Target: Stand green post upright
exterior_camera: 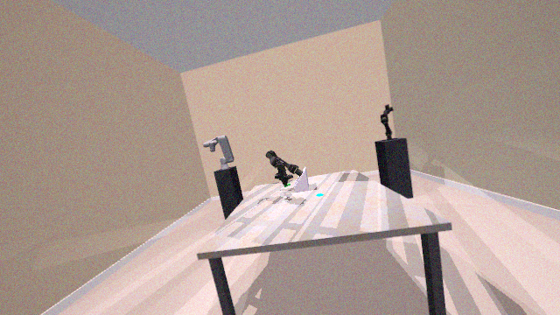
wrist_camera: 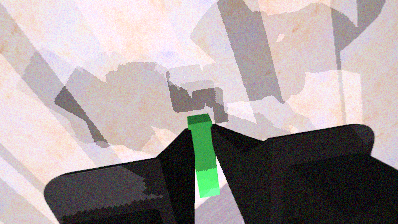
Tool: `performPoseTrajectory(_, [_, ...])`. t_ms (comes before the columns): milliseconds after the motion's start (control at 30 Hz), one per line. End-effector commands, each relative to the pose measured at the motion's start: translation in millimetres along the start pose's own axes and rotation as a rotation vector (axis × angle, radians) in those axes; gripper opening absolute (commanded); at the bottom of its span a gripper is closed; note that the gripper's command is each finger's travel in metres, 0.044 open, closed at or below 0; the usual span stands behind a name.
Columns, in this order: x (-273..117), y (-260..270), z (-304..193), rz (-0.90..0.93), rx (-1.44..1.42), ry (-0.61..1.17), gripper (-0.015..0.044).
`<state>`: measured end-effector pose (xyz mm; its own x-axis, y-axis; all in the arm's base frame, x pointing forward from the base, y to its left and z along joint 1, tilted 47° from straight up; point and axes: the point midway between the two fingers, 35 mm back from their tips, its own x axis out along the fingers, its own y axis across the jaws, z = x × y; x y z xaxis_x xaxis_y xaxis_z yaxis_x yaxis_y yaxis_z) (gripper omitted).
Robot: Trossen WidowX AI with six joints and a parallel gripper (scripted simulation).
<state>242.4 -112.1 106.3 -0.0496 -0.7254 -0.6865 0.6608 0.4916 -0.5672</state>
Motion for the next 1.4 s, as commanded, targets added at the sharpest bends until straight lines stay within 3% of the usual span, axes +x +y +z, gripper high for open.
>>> performPoseTrajectory(0, [-2.5,14.6,-2.2,0.011,-0.087,0.002,0.0023])
performPoseTrajectory(1367, [-20.5,128.2,-59.5,0.070,-0.860,-0.012,0.0023])
